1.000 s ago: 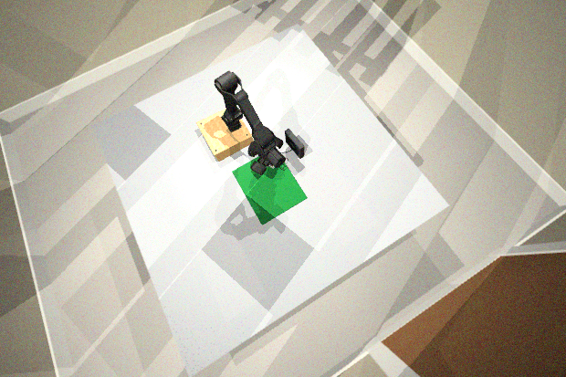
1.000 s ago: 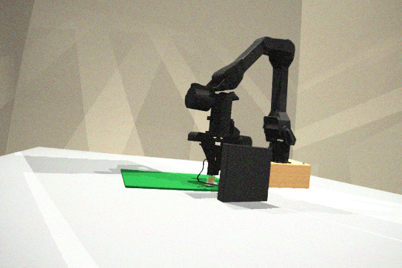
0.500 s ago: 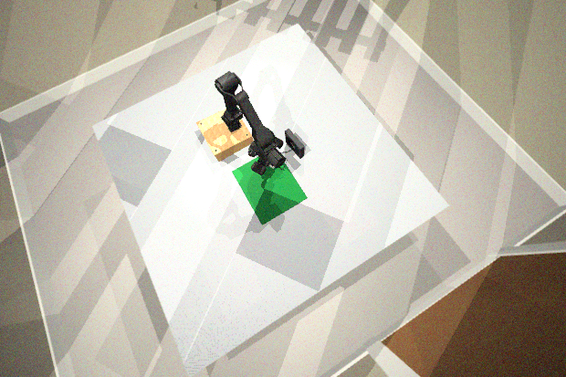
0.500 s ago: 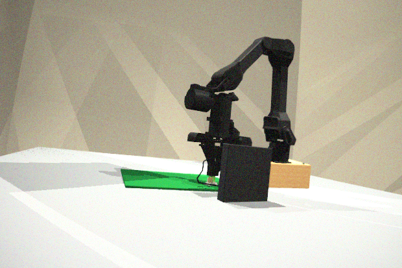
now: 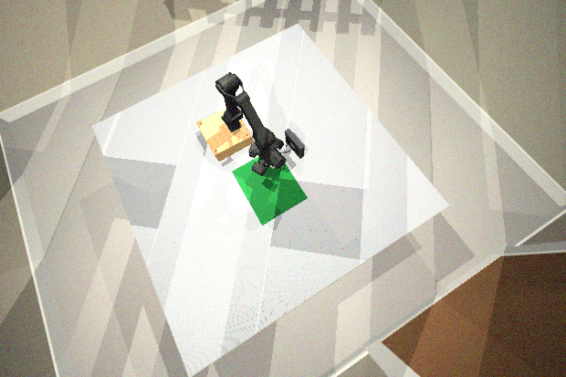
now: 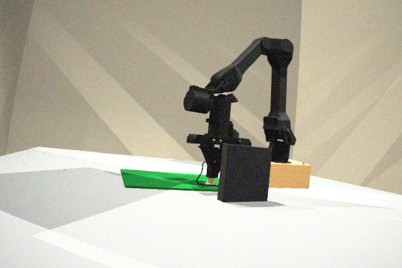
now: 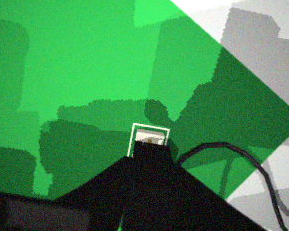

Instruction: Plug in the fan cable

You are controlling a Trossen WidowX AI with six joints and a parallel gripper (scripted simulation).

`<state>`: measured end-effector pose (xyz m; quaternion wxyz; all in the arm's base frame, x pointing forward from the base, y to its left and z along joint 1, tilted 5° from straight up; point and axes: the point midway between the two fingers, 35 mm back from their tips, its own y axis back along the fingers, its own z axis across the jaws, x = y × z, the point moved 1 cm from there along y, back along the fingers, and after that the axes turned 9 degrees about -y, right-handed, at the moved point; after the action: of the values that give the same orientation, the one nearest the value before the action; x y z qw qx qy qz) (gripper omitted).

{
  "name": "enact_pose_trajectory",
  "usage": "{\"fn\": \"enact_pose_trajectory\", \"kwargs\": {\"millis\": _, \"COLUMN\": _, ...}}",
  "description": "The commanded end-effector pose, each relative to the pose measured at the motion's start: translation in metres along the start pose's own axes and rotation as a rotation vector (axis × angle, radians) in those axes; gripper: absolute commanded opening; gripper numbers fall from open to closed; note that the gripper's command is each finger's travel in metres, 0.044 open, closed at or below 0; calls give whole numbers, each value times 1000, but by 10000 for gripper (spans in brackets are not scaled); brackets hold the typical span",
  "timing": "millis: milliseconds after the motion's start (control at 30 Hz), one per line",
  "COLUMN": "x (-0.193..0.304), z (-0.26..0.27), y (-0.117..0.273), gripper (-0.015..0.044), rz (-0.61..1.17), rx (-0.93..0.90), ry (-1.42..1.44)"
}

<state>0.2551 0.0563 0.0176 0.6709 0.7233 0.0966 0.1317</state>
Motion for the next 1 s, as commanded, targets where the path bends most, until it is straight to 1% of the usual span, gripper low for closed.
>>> {"fn": "enact_pose_trajectory", "kwargs": {"millis": 0, "x": 2, "z": 1, "y": -1, "gripper": 0, "rz": 6, "rx": -5, "ry": 0}}
{"fn": "enact_pose_trajectory", "kwargs": {"millis": 733, "x": 2, "z": 1, "y": -17, "gripper": 0, "rz": 6, "rx": -5, "ry": 0}}
{"fn": "enact_pose_trajectory", "kwargs": {"millis": 967, "x": 1, "z": 0, "y": -13, "gripper": 184, "rz": -1, "rx": 1, "ry": 3}}
